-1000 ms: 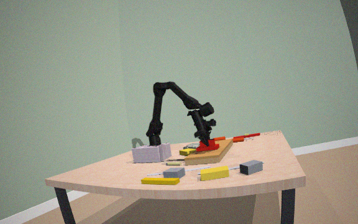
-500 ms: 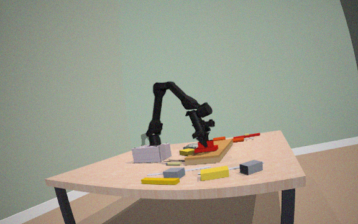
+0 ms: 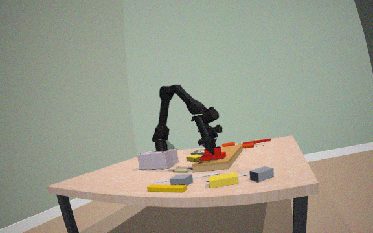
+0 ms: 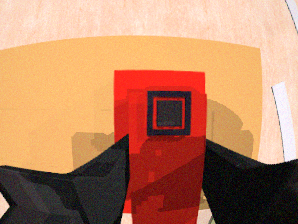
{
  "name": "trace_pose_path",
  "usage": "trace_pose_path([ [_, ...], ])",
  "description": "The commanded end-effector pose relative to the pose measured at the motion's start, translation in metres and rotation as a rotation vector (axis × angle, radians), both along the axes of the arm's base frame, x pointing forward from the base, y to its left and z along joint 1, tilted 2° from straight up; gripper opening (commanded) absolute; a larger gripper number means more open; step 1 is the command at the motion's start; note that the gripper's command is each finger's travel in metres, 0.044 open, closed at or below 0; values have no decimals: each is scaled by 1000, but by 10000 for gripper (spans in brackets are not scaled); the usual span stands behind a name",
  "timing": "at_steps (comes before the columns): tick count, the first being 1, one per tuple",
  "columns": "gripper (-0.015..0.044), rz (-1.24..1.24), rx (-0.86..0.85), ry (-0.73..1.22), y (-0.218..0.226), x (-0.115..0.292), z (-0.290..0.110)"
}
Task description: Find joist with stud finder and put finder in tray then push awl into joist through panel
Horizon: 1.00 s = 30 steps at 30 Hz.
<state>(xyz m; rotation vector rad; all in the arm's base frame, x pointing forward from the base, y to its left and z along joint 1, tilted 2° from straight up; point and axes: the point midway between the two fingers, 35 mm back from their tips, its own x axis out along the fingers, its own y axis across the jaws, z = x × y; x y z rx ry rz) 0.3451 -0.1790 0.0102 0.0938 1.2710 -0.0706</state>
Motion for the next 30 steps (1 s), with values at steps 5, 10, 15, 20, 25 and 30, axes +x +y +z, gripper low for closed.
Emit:
trace_pose_path([
  [5, 0, -3, -6, 3, -23, -3, -1],
  [10, 0, -3, -7, 3, -36, -5, -1],
  [15, 0, -3, -8, 3, -48, -6, -1],
  [20, 0, -3, -9, 3, -55, -7, -1],
  [25, 0, -4, -5, 0, -51, -6, -1],
  [30, 0, -4, -5, 0, -51, -6, 0],
])
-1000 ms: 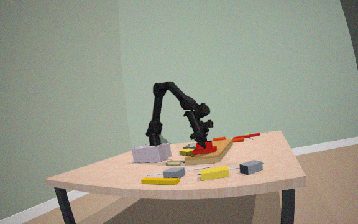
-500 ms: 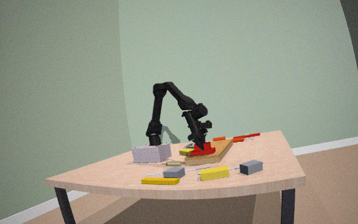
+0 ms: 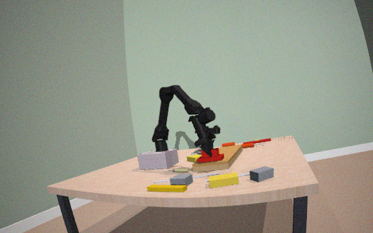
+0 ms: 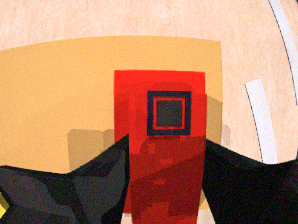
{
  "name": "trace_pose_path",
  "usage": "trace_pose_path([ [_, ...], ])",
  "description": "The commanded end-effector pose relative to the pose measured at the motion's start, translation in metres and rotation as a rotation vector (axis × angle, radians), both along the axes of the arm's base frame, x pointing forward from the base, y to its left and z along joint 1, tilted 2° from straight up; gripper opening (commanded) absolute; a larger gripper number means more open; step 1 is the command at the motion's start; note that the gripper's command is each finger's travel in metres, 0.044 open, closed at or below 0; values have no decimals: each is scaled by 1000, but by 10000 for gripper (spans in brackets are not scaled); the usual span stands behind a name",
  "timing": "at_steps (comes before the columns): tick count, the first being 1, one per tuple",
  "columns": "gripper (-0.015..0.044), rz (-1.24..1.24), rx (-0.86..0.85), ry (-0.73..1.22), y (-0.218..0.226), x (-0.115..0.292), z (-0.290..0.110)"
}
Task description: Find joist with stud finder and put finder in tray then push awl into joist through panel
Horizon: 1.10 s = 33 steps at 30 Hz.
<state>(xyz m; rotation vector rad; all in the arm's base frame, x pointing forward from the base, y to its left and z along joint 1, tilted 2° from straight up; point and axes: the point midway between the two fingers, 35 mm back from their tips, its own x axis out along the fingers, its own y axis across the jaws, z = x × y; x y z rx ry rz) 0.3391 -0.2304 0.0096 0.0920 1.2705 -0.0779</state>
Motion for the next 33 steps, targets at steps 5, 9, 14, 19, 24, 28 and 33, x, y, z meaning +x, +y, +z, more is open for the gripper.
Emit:
trace_pose_path([
  [5, 0, 1, 0, 1, -2, 1, 22],
  [9, 0, 1, -2, 1, -4, 1, 49],
  [14, 0, 1, -3, 3, -4, -3, 84],
  [19, 0, 1, -3, 3, -4, -6, 101],
  [24, 0, 44, -4, 2, 12, 3, 100],
  [28, 0, 112, -6, 0, 37, 15, 100],
  [33, 0, 198, -7, -3, 70, 28, 99],
])
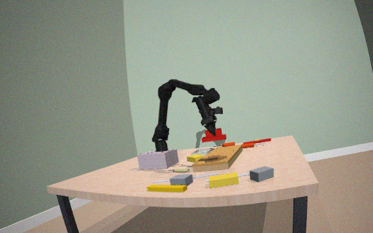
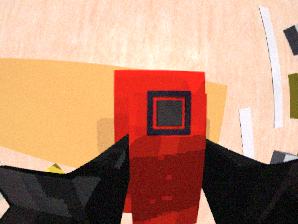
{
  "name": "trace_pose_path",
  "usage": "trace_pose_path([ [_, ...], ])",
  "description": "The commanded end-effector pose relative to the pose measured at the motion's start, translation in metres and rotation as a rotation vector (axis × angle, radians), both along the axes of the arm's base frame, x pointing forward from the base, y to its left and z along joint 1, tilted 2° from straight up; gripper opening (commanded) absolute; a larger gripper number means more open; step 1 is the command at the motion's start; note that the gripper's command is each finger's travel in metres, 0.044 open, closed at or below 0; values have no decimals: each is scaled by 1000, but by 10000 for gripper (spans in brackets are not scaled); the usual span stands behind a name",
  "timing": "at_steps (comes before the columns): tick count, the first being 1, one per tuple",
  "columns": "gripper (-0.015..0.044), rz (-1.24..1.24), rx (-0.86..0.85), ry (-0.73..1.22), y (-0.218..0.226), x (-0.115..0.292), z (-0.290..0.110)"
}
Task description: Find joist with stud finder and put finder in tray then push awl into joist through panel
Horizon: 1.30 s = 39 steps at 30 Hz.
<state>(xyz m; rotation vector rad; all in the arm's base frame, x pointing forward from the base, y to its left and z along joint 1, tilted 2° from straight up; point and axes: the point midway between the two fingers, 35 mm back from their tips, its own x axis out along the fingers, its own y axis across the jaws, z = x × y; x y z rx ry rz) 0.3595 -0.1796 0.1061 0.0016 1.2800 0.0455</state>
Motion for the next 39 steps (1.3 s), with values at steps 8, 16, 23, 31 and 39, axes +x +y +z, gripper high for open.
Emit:
trace_pose_path([
  [8, 0, 193, -8, -16, 73, 22, 2],
  [16, 0, 331, -9, -21, 128, 28, 0],
  [23, 0, 452, -8, -26, 176, 27, -1],
  [31, 0, 590, -7, -31, 230, 19, -2],
  [39, 0, 729, -5, -37, 281, 3, -4],
])
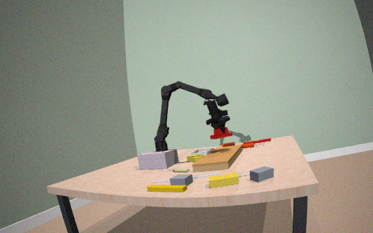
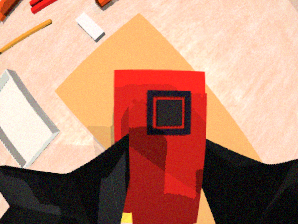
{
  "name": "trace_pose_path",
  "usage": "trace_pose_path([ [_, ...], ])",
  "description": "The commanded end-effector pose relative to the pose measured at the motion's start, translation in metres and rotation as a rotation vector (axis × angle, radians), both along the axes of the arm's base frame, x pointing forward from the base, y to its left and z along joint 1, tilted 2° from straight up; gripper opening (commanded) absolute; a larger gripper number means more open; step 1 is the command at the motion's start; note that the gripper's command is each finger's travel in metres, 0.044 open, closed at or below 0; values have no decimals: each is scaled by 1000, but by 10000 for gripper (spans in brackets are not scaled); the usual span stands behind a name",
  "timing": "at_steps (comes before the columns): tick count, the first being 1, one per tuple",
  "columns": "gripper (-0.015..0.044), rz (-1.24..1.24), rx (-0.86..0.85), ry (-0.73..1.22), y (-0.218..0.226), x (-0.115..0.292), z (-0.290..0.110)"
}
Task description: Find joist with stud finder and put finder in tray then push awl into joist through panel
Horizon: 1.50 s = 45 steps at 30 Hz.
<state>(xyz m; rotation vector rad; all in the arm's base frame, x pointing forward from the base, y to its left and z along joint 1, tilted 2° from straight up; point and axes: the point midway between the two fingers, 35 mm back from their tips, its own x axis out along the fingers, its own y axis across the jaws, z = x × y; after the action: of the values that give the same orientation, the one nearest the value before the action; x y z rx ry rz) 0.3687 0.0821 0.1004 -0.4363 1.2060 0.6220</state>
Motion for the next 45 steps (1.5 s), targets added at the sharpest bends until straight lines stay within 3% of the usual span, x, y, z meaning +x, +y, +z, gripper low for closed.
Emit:
trace_pose_path([
  [1, 0, 68, 3, -11, 25, -9, 2],
  [27, 0, 517, 13, -25, 161, -105, -4],
  [40, 0, 738, 21, -30, 207, -171, -7],
  [45, 0, 750, 21, -30, 209, -175, -9],
])
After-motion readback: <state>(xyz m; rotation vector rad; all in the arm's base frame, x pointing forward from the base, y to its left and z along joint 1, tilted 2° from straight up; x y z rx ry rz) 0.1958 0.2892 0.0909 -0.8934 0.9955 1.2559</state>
